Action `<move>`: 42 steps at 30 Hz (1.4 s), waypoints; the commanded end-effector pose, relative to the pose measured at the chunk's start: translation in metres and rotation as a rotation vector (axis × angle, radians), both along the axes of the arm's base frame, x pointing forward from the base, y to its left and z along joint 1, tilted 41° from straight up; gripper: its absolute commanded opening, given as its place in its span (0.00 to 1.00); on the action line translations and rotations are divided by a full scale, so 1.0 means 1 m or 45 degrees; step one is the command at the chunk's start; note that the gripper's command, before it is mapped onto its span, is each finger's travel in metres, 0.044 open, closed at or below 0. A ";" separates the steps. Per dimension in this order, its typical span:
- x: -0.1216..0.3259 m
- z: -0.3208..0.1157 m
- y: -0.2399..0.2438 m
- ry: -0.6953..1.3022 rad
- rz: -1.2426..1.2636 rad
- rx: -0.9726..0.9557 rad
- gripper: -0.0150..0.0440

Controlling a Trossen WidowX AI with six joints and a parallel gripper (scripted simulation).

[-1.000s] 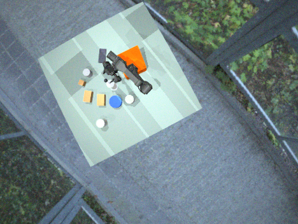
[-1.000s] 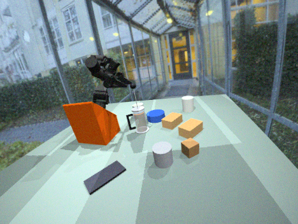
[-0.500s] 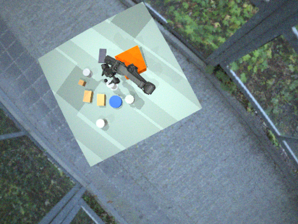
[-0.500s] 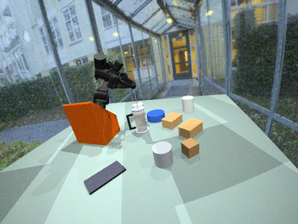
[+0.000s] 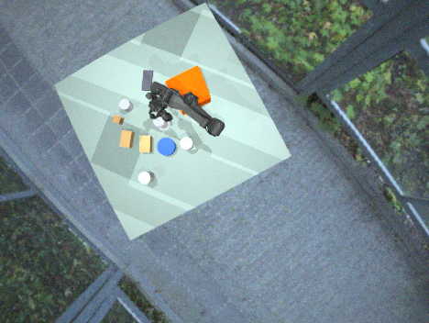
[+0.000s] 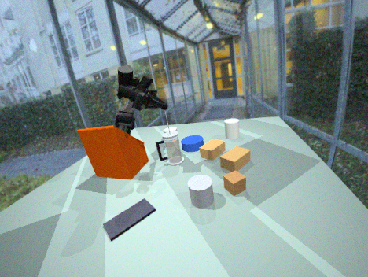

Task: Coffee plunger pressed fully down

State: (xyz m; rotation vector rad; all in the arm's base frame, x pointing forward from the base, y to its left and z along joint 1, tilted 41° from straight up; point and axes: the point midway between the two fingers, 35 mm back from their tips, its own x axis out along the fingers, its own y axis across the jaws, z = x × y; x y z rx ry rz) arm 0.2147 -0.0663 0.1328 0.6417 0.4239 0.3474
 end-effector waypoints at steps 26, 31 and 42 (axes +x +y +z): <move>0.005 -0.022 0.012 0.032 0.025 0.004 0.46; 0.006 -0.029 0.016 0.040 0.032 0.002 0.46; 0.010 -0.045 0.024 0.055 0.042 -0.001 0.46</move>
